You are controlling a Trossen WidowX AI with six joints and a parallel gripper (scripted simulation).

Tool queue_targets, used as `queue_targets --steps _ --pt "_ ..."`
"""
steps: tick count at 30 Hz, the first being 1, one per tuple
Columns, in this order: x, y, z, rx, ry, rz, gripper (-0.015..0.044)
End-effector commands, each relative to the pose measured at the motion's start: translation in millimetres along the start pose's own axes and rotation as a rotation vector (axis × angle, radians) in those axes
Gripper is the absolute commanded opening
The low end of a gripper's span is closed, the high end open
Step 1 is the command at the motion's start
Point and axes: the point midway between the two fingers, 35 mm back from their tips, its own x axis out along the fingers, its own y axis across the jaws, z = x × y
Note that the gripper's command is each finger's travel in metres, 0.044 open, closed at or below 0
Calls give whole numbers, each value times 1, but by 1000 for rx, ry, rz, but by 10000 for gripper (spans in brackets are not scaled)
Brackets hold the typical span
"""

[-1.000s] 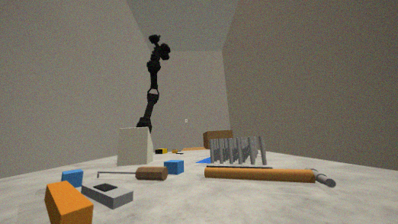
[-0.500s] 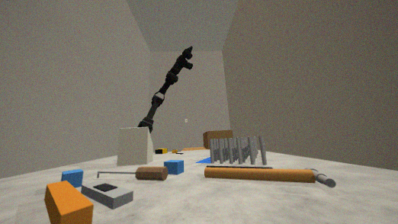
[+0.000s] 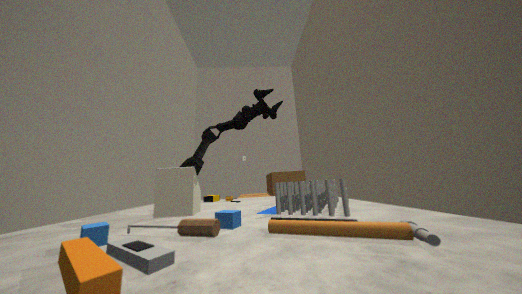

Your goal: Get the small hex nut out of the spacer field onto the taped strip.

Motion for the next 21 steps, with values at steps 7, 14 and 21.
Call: queue_targets --steps 7,14,21 --pt "-50 148 55 528 108 374 440" --pt "-108 228 84 796 268 587 440" --pt "-182 292 104 1001 494 759 440"
